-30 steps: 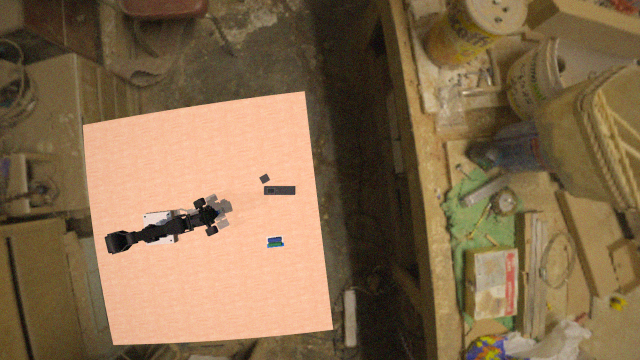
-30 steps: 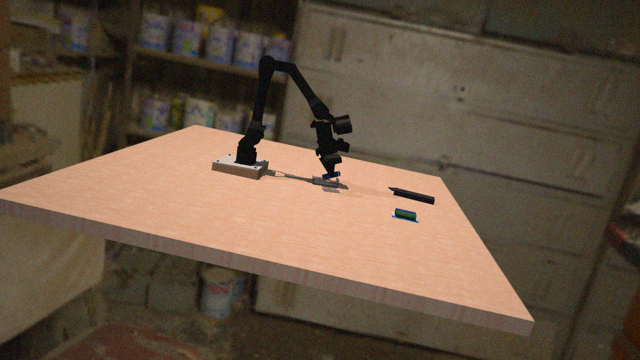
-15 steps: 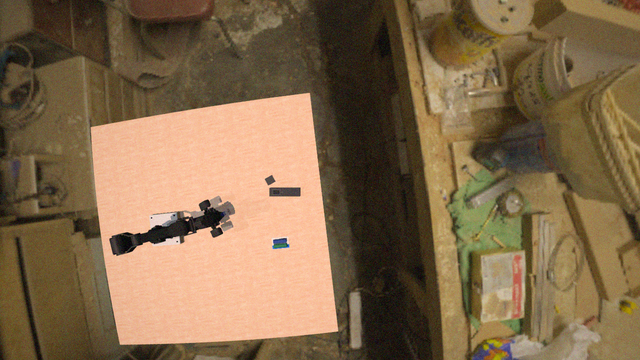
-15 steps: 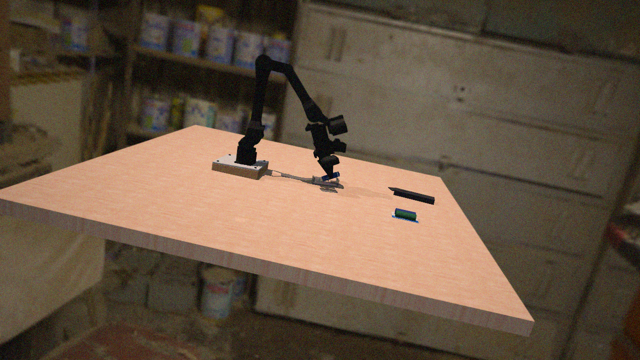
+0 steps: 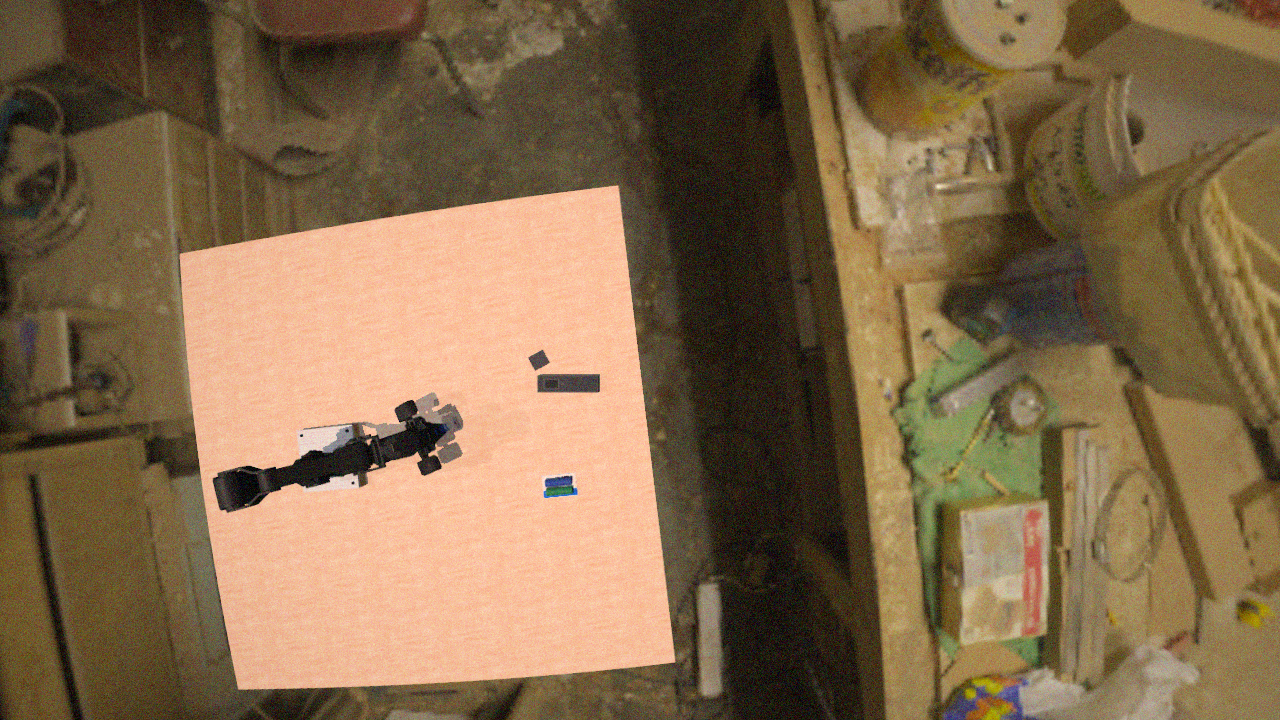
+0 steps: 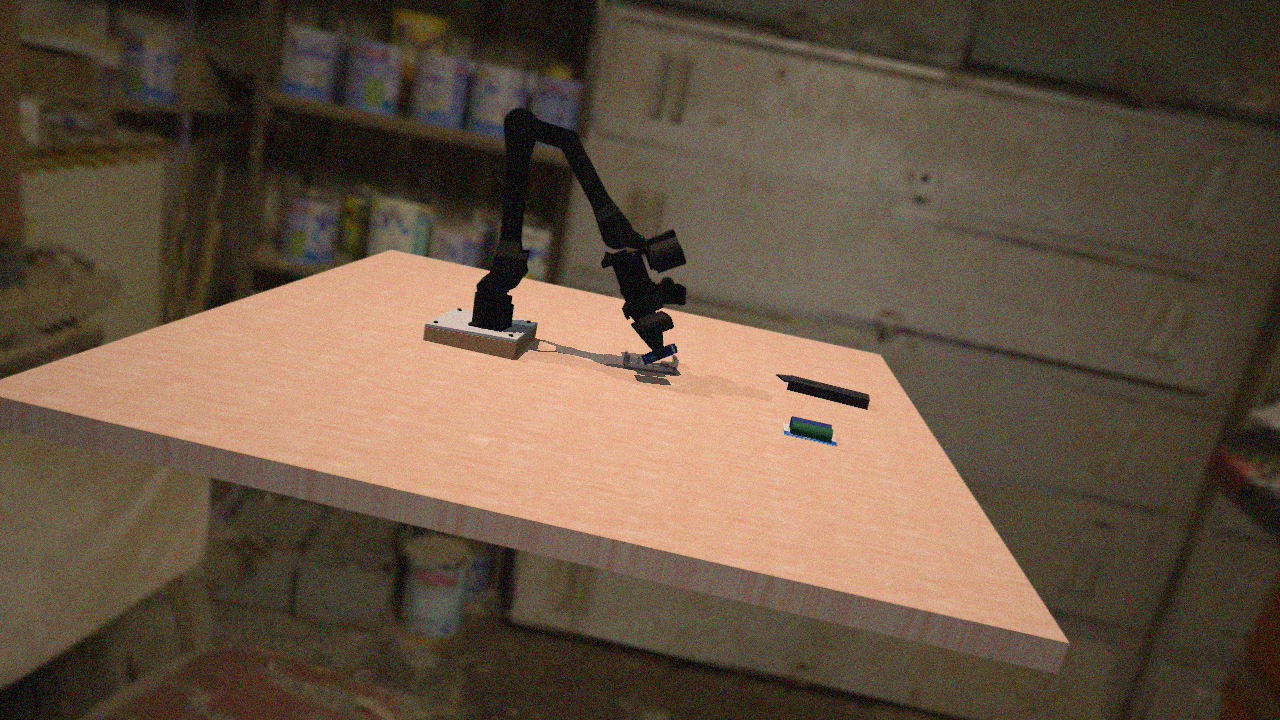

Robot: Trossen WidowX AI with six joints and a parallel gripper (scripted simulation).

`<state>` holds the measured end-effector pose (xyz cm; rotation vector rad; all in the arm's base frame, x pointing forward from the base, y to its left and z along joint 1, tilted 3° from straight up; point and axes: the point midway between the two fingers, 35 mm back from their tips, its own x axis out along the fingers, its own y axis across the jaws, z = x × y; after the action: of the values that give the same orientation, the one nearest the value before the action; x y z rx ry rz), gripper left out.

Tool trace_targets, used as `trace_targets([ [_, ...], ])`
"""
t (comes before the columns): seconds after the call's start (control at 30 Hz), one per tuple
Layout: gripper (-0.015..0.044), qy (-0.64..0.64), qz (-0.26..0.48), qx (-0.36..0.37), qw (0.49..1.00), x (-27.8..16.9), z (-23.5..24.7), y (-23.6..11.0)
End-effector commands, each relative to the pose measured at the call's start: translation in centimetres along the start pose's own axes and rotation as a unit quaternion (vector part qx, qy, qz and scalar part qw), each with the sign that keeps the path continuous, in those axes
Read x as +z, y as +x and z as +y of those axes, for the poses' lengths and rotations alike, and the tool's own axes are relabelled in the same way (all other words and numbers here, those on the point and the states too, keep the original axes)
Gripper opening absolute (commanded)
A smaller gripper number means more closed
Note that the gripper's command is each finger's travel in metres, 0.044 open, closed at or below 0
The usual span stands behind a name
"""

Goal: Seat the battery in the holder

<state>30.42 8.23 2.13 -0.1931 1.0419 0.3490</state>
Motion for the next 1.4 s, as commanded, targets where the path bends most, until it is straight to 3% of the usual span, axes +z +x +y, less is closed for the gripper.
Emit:
trace_targets([
  [0.0,0.0062,0.002,-0.004,0.001,1.0,-0.3,0.1,-0.1],
  [1.37,0.0062,0.002,0.023,-0.002,1.0,-2.1,0.1,-0.7],
])
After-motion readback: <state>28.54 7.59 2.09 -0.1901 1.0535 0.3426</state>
